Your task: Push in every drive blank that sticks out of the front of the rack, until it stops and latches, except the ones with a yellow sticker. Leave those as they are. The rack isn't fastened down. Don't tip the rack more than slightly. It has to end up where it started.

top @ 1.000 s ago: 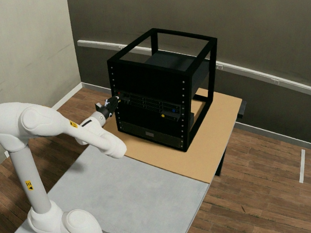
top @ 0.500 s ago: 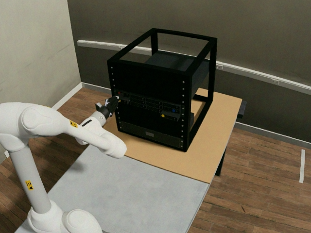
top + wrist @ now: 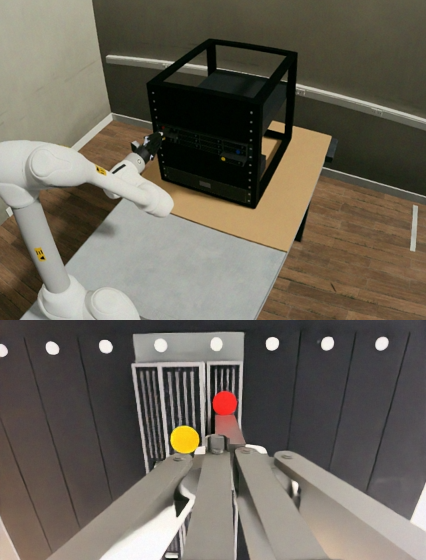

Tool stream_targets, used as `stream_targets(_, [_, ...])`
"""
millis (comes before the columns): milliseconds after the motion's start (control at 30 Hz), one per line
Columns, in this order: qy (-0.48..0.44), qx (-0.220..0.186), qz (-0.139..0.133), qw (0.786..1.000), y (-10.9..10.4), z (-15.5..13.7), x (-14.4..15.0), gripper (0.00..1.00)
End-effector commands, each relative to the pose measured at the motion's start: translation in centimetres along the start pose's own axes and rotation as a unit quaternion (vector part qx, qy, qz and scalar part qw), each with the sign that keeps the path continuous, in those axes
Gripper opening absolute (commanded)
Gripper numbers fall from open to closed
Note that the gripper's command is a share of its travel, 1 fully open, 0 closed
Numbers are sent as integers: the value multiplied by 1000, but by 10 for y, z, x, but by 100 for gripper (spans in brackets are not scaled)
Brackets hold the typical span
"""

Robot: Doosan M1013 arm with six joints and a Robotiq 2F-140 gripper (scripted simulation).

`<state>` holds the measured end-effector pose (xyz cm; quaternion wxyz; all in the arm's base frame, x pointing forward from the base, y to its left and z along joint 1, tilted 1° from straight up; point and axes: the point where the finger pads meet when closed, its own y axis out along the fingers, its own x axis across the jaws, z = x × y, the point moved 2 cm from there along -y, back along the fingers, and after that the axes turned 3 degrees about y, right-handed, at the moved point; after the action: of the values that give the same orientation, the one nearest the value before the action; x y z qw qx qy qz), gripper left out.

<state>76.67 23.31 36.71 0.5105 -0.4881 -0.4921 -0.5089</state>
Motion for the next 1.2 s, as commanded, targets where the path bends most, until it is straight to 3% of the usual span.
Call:
stream_targets(0, [0,0,-1,1000,0,0,1,10])
stream_targets(800, [0,0,-1,1000,-1,0,1,10])
stream_targets(1167, [0,0,-1,1000,-38,0,1,10])
